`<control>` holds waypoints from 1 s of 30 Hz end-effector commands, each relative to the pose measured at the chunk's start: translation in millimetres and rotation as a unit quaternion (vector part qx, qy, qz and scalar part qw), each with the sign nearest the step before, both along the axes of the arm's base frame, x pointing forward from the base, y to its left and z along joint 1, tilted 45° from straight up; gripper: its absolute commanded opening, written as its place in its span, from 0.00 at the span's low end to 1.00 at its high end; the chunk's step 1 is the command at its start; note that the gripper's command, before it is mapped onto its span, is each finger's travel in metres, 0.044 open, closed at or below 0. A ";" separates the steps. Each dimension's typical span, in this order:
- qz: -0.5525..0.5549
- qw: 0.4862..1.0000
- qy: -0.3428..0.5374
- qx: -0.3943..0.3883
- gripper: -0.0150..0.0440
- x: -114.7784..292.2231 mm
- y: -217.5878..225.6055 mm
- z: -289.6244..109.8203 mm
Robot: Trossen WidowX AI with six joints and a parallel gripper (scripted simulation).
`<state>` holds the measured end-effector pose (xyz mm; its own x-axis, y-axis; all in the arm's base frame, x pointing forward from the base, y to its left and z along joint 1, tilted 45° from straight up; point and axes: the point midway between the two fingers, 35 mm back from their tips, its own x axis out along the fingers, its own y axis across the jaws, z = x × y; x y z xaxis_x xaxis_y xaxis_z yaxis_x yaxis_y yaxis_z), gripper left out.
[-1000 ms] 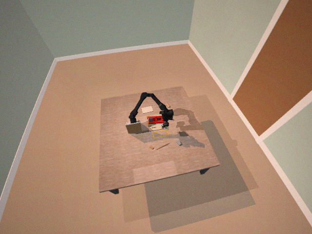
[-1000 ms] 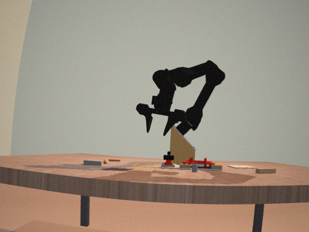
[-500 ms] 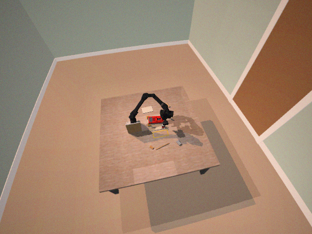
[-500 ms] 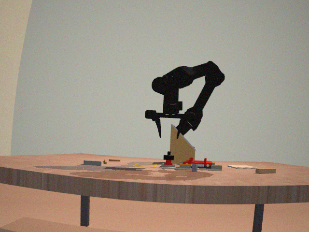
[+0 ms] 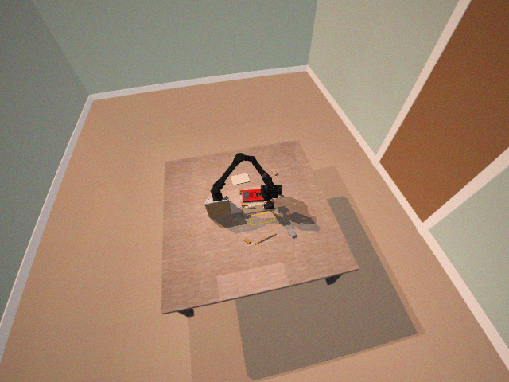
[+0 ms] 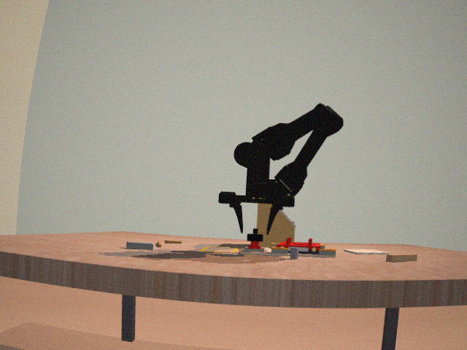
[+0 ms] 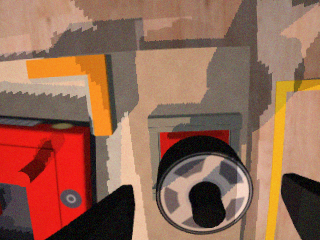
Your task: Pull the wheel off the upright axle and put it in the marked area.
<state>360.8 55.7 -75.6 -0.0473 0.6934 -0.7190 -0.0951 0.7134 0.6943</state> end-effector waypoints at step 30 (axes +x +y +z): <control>0.002 1.000 0.005 0.001 0.25 -2.8 3.0 -2.2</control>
